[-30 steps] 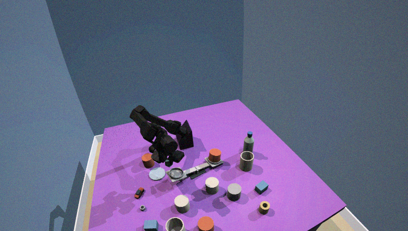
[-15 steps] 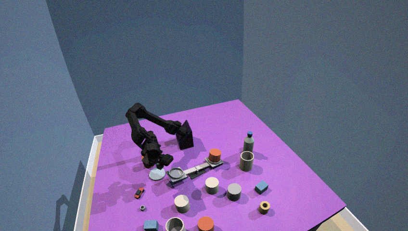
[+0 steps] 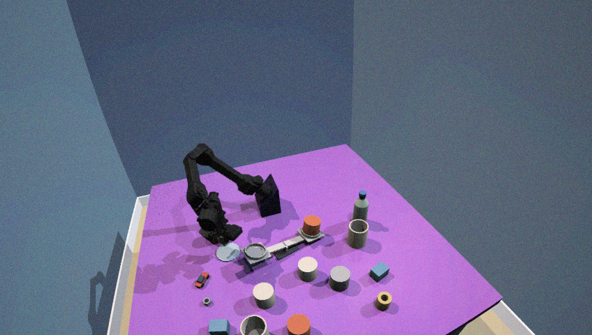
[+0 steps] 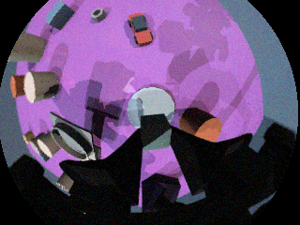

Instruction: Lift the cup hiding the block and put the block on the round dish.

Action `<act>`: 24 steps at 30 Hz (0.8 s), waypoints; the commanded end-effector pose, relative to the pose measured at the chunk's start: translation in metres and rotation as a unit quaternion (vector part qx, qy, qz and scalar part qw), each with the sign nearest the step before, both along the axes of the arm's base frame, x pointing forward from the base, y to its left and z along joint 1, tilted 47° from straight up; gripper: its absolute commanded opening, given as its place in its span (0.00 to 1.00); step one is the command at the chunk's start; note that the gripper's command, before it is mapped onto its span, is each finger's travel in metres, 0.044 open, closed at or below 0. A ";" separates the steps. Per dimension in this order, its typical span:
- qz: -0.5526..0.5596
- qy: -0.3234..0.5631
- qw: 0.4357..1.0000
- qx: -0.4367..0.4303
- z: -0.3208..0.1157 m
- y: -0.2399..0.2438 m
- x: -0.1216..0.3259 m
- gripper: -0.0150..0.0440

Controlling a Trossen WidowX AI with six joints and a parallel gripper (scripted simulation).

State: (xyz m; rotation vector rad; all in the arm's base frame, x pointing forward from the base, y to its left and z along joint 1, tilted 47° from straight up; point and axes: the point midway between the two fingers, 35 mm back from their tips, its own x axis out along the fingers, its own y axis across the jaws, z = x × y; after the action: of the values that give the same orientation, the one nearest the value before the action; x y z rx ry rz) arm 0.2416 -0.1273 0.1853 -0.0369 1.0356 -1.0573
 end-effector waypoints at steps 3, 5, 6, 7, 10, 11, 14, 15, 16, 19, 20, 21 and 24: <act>0.001 0.002 1.000 -0.004 -0.008 -0.010 -0.002 0.25; 0.001 0.002 1.000 -0.004 -0.014 -0.017 -0.001 0.25; 0.001 0.002 1.000 -0.004 -0.017 -0.021 -0.001 0.25; 0.001 0.002 1.000 -0.004 -0.021 -0.024 0.000 0.25; 0.001 0.002 1.000 -0.005 -0.028 -0.033 0.000 0.25; 0.001 0.002 1.000 -0.005 -0.028 -0.033 0.000 0.25; 0.001 0.002 1.000 -0.005 -0.028 -0.033 0.000 0.25; 0.001 0.002 1.000 -0.005 -0.028 -0.033 0.000 0.25; 0.001 0.002 1.000 -0.005 -0.028 -0.033 0.000 0.25; 0.001 0.002 1.000 -0.005 -0.030 -0.035 0.000 0.25; 0.001 0.002 1.000 -0.005 -0.031 -0.036 0.000 0.25; 0.001 0.002 1.000 -0.005 -0.032 -0.037 0.000 0.25; 0.001 0.002 1.000 -0.005 -0.035 -0.041 0.001 0.25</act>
State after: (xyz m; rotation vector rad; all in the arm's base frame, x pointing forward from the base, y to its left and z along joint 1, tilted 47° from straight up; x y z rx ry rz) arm 0.2427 -0.1650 0.1563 -0.0489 1.0255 -1.0683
